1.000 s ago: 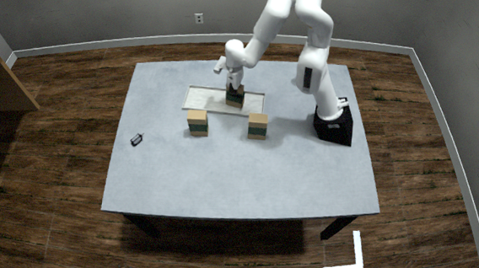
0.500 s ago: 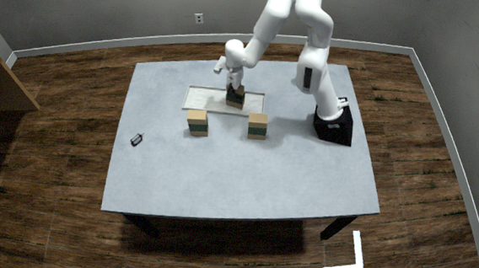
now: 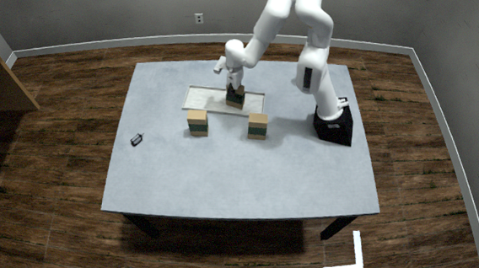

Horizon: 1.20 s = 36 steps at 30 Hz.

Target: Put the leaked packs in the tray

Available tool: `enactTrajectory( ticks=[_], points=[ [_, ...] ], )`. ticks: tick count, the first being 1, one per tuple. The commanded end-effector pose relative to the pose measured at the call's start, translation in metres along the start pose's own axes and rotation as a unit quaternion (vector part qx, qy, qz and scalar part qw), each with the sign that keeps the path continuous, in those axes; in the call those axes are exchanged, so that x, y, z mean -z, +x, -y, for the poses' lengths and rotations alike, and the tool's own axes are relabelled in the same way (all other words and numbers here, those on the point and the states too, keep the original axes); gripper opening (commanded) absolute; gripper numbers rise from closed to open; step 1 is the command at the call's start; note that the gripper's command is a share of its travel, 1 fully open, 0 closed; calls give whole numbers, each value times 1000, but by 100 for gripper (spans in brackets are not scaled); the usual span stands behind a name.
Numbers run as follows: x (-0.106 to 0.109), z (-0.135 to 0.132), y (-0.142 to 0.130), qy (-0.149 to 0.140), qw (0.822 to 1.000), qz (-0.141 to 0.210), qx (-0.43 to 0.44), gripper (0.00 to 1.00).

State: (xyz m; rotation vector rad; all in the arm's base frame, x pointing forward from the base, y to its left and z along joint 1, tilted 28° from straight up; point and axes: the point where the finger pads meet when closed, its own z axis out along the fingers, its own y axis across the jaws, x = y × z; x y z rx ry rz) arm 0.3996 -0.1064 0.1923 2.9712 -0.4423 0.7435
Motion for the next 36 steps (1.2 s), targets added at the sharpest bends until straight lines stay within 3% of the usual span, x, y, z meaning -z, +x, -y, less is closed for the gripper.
enactTrajectory(
  ticks=[1,27,30,36],
  points=[
    [1,0,1,0,1000,-2,0,83],
    [2,0,1,0,1000,-2,0,83],
    [16,0,1,0,1000,-2,0,83],
    [71,0,1,0,1000,-2,0,83]
  ],
)
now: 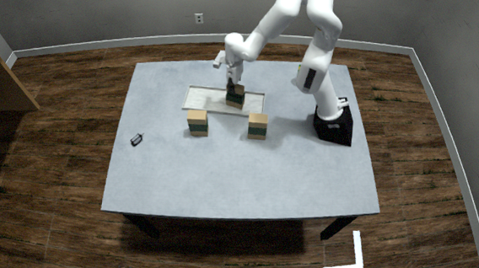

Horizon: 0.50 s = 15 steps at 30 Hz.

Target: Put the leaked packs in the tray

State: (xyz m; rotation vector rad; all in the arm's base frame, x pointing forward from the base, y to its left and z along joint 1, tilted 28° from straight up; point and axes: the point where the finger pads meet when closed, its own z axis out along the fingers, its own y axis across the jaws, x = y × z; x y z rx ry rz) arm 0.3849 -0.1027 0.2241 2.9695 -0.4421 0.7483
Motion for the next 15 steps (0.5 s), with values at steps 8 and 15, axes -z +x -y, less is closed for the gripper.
enactTrajectory(
  ticks=[8,15],
  points=[
    [52,0,0,0,1000,0,0,83],
    [52,5,5,-4,1000,1,6,83]
  ],
)
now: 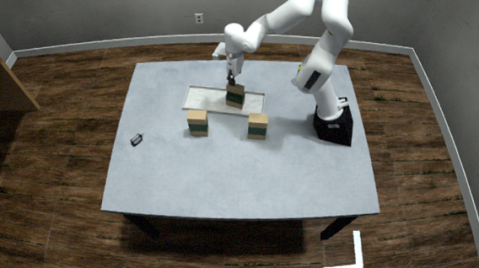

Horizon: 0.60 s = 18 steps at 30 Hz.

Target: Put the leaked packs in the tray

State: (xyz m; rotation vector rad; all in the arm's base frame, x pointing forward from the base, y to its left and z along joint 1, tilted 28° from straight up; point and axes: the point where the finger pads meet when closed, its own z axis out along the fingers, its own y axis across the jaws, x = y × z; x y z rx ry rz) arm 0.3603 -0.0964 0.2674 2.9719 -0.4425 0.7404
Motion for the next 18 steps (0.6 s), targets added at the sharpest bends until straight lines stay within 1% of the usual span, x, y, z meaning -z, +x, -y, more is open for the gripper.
enactTrajectory(
  ticks=[1,2,3,5,6,8,9,11,12,14,15,16,17,18],
  points=[
    [3,14,16,-10,1000,0,16,83],
    [3,31,30,-18,999,2,33,83],
    [2,55,47,-25,998,4,55,83],
    [2,55,47,-25,998,4,55,83],
    [1,85,62,-28,996,4,79,83],
    [1,85,62,-28,996,4,79,83],
    [-1,122,77,-25,994,3,102,83],
    [-1,122,77,-25,994,3,102,83],
    [-2,156,88,-19,993,2,120,83],
    [-2,156,88,-19,993,2,120,83],
    [-2,183,94,-10,991,-1,134,83],
    [-2,183,94,-10,991,-1,134,83],
    [-1,201,98,-4,990,-2,141,83],
    [-1,201,98,-4,990,-2,141,83]
  ],
)
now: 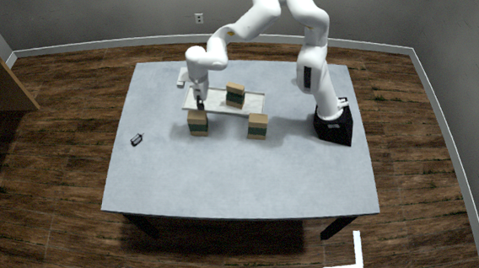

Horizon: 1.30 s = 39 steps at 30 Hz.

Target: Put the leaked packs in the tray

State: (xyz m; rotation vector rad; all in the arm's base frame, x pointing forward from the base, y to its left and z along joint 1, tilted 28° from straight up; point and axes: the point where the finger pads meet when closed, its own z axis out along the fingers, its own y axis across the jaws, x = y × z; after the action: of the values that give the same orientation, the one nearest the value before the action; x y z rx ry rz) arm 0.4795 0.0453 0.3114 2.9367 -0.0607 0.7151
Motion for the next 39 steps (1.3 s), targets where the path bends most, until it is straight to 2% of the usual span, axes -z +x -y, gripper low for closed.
enactTrajectory(
  ticks=[1,12,22,39],
  points=[
    [-1,33,25,4,1000,-1,17,83],
    [-2,34,25,5,1000,-1,17,83],
    [-37,35,26,5,1000,-1,18,83],
    [-37,35,27,5,1000,-1,18,83]
  ],
)
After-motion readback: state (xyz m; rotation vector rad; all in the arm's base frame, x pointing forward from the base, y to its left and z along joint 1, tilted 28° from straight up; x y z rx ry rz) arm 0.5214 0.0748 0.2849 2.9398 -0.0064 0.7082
